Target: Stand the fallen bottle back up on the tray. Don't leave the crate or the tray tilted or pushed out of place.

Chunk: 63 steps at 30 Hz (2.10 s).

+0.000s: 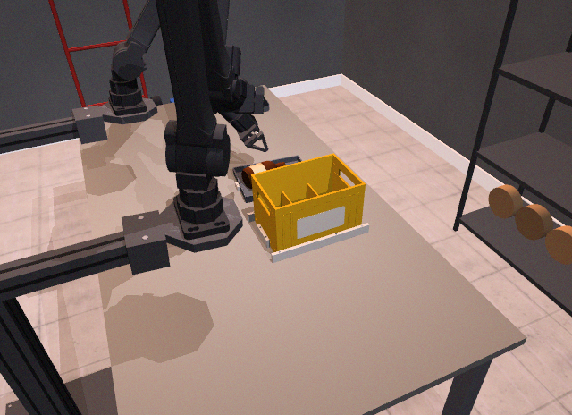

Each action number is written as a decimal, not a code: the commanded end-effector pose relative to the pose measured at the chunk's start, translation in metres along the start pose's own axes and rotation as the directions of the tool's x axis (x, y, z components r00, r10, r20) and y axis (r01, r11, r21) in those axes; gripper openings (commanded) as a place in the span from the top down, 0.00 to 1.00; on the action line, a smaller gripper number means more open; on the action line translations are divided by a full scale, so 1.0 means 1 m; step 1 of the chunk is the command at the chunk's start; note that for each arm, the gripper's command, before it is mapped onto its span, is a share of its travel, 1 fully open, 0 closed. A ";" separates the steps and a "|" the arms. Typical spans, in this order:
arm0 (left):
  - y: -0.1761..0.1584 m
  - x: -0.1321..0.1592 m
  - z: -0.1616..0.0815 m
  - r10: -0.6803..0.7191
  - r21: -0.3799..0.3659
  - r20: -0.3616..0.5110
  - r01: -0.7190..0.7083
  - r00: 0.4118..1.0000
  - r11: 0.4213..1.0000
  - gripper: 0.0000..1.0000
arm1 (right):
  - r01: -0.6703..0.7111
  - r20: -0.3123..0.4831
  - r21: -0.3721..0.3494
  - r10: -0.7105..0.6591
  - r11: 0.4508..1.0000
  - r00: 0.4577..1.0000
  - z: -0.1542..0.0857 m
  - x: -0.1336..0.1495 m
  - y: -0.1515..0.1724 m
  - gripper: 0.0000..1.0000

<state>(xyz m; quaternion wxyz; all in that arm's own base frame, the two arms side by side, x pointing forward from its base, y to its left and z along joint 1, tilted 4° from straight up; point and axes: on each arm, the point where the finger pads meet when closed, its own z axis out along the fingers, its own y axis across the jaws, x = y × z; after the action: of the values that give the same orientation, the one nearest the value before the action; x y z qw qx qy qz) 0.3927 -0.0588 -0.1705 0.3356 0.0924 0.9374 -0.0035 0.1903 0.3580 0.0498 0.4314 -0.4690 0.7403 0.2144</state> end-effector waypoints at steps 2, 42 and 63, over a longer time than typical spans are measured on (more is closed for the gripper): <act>0.006 -0.006 0.002 -0.044 -0.007 -0.025 0.044 0.999 0.999 0.45 | -0.028 0.048 0.021 0.027 0.999 0.998 0.013 -0.025 -0.010 0.00; 0.029 -0.021 0.111 -0.220 -0.176 -0.962 0.245 0.164 0.953 0.47 | -0.074 0.056 0.092 0.069 0.993 0.996 0.099 0.009 -0.053 0.00; 0.018 -0.009 0.121 -0.203 -0.172 -0.972 0.233 0.116 0.957 0.47 | -0.073 0.029 0.092 0.070 0.993 0.997 0.096 0.019 -0.052 0.00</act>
<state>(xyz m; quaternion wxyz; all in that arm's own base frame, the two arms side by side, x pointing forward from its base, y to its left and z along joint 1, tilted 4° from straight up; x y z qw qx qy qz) 0.4820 -0.0458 -0.2473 -0.3544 -0.0592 0.9332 -0.0061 0.2700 0.3864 -0.0212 0.4443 -0.4219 0.7658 0.1951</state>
